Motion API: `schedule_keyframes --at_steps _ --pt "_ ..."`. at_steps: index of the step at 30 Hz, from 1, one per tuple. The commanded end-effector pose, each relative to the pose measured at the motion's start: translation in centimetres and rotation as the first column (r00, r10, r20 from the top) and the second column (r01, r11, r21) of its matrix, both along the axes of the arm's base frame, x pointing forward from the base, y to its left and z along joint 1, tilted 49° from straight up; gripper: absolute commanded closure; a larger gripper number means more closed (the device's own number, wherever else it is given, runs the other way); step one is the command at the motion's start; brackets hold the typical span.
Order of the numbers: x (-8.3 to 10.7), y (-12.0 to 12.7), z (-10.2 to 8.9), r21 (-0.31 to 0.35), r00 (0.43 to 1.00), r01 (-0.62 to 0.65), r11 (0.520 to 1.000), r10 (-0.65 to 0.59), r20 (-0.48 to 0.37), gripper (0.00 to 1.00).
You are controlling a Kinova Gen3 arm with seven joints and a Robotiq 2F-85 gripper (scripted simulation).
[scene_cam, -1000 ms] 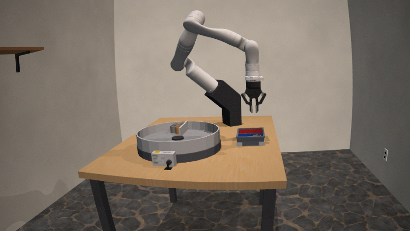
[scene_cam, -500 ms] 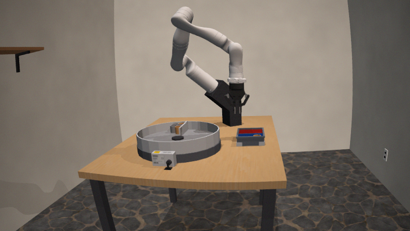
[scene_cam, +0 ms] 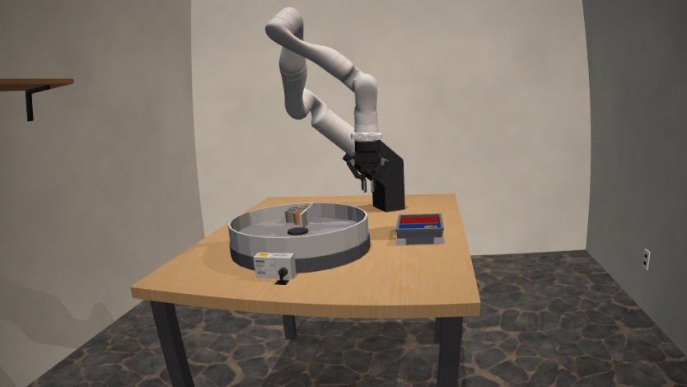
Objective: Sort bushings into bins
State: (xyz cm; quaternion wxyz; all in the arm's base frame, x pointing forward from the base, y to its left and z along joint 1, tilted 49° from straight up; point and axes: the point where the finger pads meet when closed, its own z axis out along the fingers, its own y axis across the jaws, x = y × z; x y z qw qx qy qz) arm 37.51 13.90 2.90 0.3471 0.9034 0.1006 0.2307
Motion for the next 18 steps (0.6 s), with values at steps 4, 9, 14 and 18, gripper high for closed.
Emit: schedule_keyframes --at_steps 4,9,14,18 --pt "-0.2 -3.8 3.2 0.018 1.0 0.001 1.0 -0.001 0.012 0.82" --pt "-0.5 -6.6 5.2 0.02 1.0 0.003 1.0 -0.004 0.013 0.82" --pt "-0.6 -8.5 6.5 0.021 1.0 0.005 1.0 -0.005 0.014 0.82" --pt "-0.8 -10.4 7.8 0.022 1.0 0.006 1.0 -0.006 0.016 0.82"
